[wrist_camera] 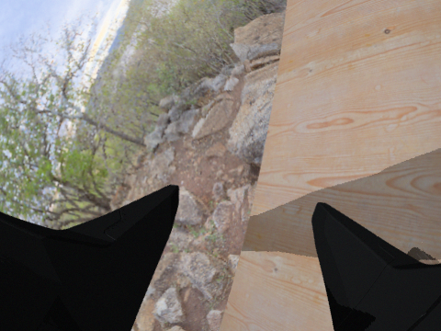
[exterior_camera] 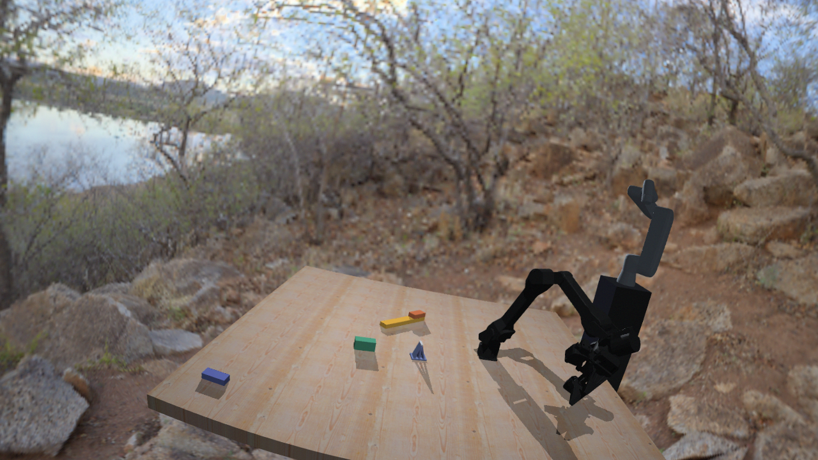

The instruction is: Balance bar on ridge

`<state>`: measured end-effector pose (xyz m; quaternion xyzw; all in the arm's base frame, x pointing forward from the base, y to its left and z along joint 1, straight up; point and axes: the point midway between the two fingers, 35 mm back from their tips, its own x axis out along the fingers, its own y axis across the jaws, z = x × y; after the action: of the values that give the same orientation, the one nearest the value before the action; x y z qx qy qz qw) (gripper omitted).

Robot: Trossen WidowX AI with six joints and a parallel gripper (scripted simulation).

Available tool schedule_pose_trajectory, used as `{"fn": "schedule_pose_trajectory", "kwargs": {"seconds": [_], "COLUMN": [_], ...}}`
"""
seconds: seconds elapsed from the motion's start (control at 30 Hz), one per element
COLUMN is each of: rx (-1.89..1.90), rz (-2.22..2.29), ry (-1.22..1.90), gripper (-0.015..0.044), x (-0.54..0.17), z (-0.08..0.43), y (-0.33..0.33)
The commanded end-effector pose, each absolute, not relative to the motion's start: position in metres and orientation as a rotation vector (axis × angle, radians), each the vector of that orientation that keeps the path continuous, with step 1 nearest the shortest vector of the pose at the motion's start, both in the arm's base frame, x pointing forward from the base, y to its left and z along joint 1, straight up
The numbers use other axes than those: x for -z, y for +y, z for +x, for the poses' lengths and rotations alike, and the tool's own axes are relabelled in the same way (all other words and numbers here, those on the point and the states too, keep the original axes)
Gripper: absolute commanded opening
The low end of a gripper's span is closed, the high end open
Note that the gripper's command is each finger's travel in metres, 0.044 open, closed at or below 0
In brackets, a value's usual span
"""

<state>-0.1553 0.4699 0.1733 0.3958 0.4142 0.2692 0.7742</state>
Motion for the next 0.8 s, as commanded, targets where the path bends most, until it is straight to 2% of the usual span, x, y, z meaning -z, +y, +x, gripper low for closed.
{"fn": "schedule_pose_trajectory", "kwargs": {"seconds": [0.0, 0.77], "rx": [-0.566, -0.402], "rz": [0.807, 0.56], "ry": [0.874, 0.746], "gripper": [0.0315, 0.0315], "x": [-0.173, -0.176], "z": [-0.135, 0.015], "y": [0.475, 0.484]}}
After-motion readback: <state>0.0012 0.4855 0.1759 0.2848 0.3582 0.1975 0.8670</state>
